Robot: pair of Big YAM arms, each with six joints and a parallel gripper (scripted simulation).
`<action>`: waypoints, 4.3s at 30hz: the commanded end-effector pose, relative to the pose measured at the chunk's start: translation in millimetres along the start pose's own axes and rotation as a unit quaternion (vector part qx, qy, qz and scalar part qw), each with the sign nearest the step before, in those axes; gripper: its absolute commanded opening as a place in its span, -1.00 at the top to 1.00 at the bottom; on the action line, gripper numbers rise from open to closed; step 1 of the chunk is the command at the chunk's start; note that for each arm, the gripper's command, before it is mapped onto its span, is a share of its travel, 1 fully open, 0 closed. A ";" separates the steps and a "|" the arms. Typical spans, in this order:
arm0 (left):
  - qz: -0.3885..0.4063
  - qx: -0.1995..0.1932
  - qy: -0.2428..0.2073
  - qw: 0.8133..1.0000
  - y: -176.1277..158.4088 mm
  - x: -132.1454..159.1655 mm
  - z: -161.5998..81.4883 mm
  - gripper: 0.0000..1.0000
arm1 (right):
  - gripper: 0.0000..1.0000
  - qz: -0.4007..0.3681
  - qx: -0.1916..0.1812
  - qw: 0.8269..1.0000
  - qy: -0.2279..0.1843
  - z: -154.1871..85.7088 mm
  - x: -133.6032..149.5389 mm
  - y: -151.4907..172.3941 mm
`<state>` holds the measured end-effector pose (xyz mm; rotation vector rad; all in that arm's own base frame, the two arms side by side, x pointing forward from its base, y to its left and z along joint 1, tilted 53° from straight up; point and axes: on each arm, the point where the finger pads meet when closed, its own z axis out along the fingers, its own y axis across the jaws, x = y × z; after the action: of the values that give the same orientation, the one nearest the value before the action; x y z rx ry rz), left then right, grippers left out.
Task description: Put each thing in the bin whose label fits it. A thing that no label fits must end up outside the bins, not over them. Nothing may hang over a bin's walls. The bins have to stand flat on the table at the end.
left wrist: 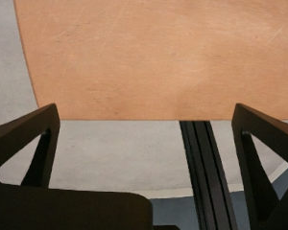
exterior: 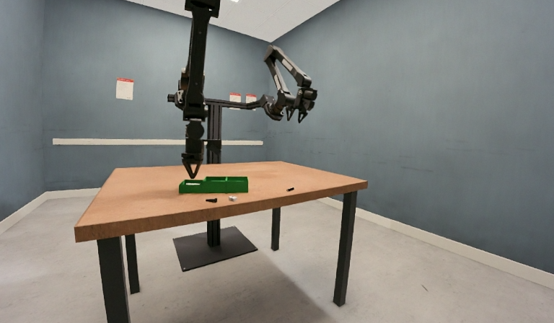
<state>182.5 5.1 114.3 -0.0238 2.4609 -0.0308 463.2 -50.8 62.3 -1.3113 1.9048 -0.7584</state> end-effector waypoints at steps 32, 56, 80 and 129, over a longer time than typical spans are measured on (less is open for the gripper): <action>0.000 -0.001 -0.024 1.000 0.3 -19.7 -18.5 -1.00 | 0.43 0.138 -0.014 0.990 0.002 -19.8 -50.2 -70.8; 0.000 -0.001 -0.024 1.000 0.3 -19.7 -18.5 -1.00 | 0.43 0.141 0.006 0.990 -0.002 -26.7 -83.2 -150.4; 0.000 -0.001 -0.024 1.000 0.3 -19.7 -18.5 -1.00 | 0.43 0.137 0.001 0.991 -0.001 -27.9 -84.0 -147.6; 0.000 -0.001 -0.024 1.000 0.3 -19.7 -18.5 -1.00 | 0.43 0.137 -0.001 0.991 0.000 45.6 -83.6 -145.1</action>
<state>182.5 5.1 114.3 -0.0238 2.4609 -0.0308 597.5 -20.4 160.3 -1.0267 2.0429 -0.6086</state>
